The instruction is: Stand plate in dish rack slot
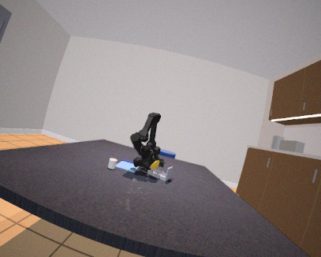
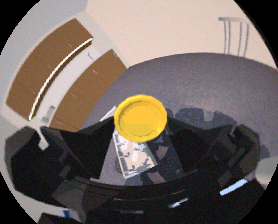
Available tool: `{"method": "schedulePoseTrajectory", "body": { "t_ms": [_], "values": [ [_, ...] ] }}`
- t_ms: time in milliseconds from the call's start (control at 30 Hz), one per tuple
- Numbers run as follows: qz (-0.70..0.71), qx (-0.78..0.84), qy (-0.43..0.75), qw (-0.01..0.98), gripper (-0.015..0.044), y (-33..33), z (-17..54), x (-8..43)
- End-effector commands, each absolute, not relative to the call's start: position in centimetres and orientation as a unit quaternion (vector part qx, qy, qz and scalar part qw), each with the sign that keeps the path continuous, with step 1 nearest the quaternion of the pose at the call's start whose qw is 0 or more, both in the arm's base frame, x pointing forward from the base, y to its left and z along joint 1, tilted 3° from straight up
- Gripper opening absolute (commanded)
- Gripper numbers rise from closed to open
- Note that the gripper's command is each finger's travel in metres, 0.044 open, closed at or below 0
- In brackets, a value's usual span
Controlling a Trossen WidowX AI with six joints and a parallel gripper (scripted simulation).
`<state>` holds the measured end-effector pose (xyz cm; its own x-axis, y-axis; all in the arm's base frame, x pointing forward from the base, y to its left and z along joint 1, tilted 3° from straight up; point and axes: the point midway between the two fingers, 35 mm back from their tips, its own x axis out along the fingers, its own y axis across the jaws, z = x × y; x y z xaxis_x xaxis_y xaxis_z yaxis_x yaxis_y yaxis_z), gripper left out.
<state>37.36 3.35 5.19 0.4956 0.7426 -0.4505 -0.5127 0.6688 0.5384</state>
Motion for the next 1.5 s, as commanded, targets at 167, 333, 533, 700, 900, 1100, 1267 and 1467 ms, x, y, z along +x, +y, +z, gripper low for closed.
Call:
{"method": "schedulePoseTrajectory", "body": {
  "t_ms": [167, 333, 533, 700, 900, 1100, 1267, 1467],
  "values": [
    [0.435, 0.122, 0.237, 0.860, 0.0000, 3.2, 5.1, 35.6],
    [0.467, 0.087, 0.173, 0.863, 0.0000, 3.1, 5.2, 34.2],
    [0.497, 0.044, 0.101, 0.861, 0.0000, 3.1, 5.5, 32.4],
    [0.512, 0.013, 0.053, 0.857, 0.0000, 3.0, 5.8, 31.0],
    [0.526, -0.005, 0.021, 0.850, 0.0000, 3.2, 6.0, 30.0],
    [0.526, -0.005, 0.021, 0.850, 0.0000, 3.2, 5.9, 30.1],
    [0.526, -0.005, 0.023, 0.850, 0.0000, 3.4, 5.0, 30.2],
    [0.525, -0.006, 0.023, 0.851, 0.0000, 3.7, 3.9, 30.4]
  ]
}}
